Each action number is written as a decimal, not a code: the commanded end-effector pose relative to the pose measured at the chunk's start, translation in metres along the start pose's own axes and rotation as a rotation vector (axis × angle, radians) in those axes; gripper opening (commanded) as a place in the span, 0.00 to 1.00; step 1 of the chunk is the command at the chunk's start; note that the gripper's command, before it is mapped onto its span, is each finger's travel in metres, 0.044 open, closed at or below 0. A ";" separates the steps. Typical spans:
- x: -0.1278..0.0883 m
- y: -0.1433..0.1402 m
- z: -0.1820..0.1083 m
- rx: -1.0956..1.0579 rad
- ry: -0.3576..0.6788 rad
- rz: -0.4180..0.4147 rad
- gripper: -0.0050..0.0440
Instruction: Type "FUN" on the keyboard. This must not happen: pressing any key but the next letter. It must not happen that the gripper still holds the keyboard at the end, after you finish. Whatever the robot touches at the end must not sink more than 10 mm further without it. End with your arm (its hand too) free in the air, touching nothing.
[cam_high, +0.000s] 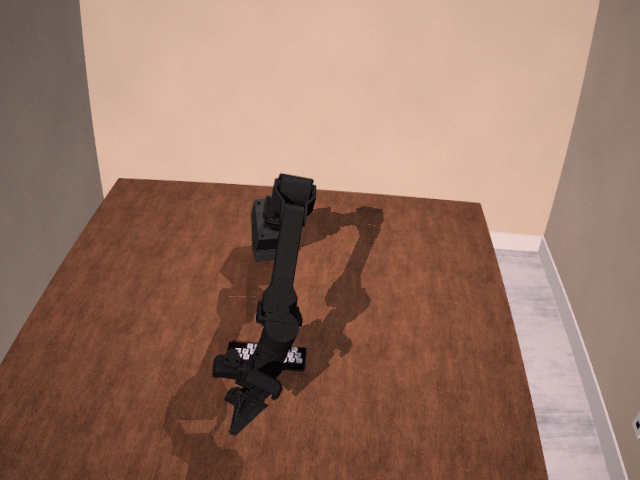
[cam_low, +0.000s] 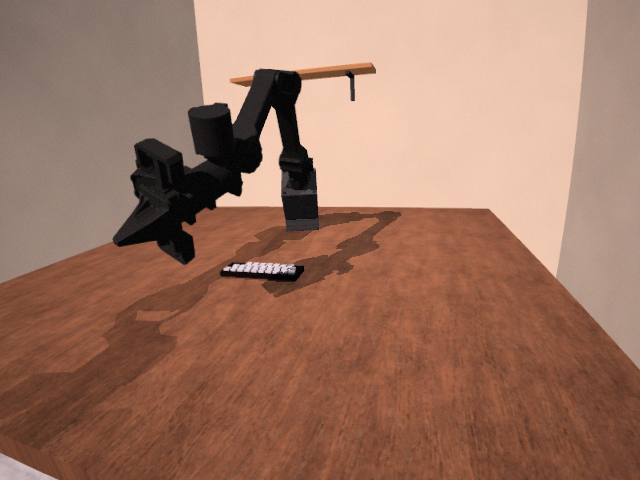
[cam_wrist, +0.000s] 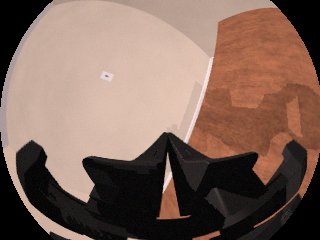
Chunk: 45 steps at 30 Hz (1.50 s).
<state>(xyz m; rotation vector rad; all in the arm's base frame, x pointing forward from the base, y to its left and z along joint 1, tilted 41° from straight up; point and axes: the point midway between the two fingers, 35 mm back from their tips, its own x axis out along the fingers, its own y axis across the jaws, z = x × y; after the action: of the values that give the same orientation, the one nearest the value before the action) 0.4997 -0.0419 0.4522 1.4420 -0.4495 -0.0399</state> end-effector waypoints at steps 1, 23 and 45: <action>0.000 0.000 0.000 0.000 0.000 0.000 0.10; -0.030 -0.043 -0.022 -0.271 0.145 -0.168 0.10; -0.203 -0.185 -0.060 -1.051 0.905 -0.500 0.10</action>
<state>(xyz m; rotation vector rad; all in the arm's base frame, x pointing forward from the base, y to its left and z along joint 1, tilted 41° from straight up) 0.3971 0.0415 0.2301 0.4700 0.5596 -0.0616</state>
